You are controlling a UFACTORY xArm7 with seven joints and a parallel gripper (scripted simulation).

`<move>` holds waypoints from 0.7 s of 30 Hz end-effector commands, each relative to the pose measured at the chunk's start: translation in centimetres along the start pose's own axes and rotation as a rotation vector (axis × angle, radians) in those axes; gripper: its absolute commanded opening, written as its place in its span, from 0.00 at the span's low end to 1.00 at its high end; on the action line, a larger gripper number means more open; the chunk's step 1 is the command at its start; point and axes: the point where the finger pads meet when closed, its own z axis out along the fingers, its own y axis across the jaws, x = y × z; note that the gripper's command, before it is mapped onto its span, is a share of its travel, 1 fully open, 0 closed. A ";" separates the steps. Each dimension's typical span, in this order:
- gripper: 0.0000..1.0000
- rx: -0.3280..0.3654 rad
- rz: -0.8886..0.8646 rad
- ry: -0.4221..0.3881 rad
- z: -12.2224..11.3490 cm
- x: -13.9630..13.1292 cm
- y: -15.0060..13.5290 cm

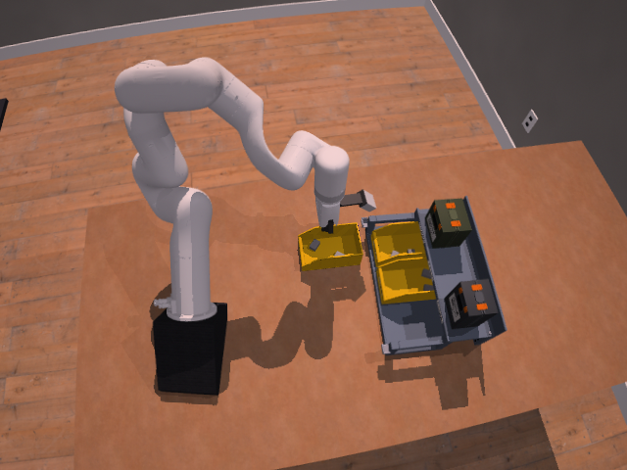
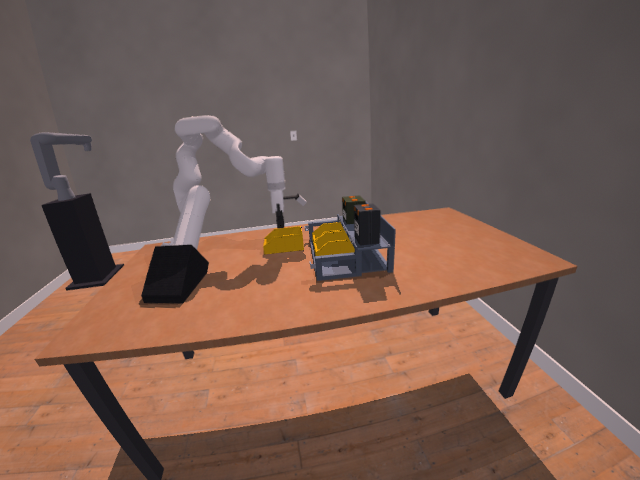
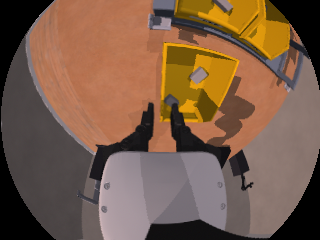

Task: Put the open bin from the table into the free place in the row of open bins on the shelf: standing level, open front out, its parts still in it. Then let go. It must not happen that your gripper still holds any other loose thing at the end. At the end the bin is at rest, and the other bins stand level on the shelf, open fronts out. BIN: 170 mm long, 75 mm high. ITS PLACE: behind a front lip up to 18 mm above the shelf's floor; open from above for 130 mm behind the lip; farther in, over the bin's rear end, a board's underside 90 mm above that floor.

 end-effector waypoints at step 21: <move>0.28 0.003 -0.001 0.006 0.1 0.3 0.0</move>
